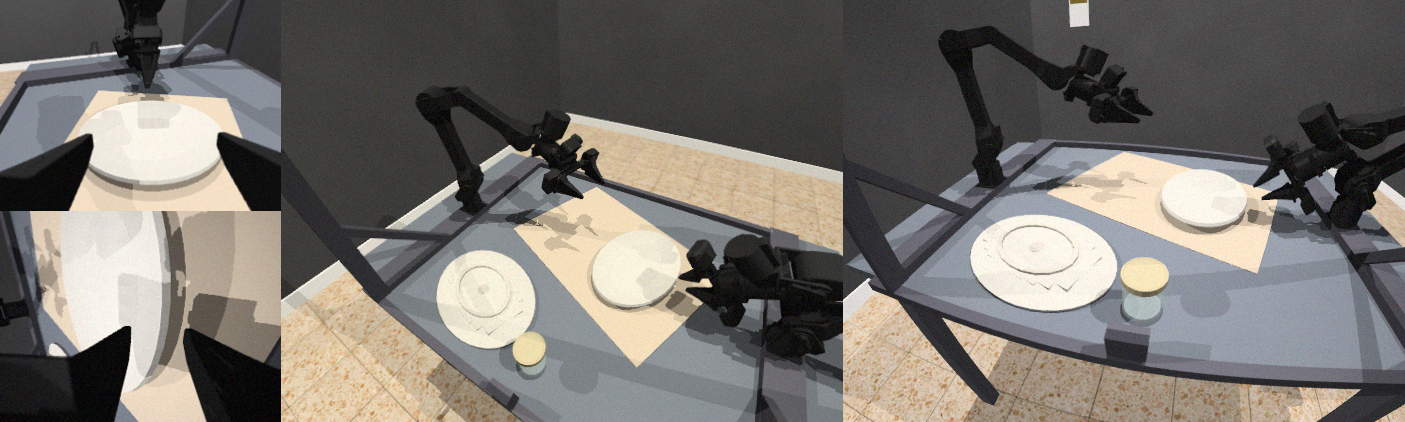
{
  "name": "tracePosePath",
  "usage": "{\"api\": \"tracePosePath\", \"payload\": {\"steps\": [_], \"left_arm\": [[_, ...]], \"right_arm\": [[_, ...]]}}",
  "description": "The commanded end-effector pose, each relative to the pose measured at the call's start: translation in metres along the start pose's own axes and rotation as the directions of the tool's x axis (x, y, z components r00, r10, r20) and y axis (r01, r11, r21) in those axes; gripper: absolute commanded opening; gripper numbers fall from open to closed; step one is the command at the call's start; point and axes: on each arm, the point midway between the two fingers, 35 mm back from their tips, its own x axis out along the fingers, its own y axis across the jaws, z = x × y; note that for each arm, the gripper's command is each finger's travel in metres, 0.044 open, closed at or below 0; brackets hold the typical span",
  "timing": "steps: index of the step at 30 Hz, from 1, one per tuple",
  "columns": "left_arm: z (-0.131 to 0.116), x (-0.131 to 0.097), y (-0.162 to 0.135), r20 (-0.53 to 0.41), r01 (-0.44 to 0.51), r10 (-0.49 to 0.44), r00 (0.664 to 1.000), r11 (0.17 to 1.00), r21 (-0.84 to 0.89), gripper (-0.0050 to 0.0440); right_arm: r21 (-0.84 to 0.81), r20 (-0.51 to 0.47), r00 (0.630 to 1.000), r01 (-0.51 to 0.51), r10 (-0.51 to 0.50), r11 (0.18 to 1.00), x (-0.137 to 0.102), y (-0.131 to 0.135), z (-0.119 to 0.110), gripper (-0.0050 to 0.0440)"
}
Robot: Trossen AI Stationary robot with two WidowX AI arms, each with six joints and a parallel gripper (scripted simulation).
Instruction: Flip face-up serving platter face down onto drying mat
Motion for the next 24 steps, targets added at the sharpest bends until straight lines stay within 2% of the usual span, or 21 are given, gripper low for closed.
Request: {"api": "tracePosePath", "payload": {"steps": [1,8,11,14,20,22,24], "left_arm": [[0.013,0.000,0.001,0.023,-0.007,0.006,1.000,0.999,0.032,0.0400],[0.014,-0.001,0.001,0.024,-0.006,0.005,1.000,0.999,0.033,0.0400],[0.014,-0.001,0.001,0.024,-0.006,0.005,1.000,0.999,0.032,0.0400],[0.014,-0.001,0.001,0.024,-0.006,0.005,1.000,0.999,0.032,0.0400],[0.014,-0.001,0.001,0.024,-0.006,0.005,1.000,0.999,0.032,0.0400],[0.014,-0.001,0.001,0.024,-0.006,0.005,1.000,0.999,0.032,0.0400],[0.014,-0.001,0.001,0.024,-0.006,0.005,1.000,0.999,0.032,0.0400]], "right_arm": [[-0.010,0.000,1.000,-0.004,0.004,1.000,0.008,-0.002,0.000,0.0160],[-0.004,0.003,1.000,-0.002,0.002,1.000,0.023,-0.007,0.000,0.0160],[-0.004,0.001,1.000,-0.009,0.009,1.000,0.018,-0.002,-0.001,0.0160],[-0.005,0.003,1.000,0.005,-0.005,1.000,0.031,-0.012,0.000,0.0160],[-0.001,0.004,1.000,0.000,0.000,1.000,0.043,-0.014,0.000,0.0160],[0.002,-0.001,1.000,-0.020,0.020,1.000,0.036,-0.002,-0.002,0.0160],[0.003,-0.001,1.000,-0.021,0.021,1.000,0.036,-0.002,-0.002,0.0160]]}}
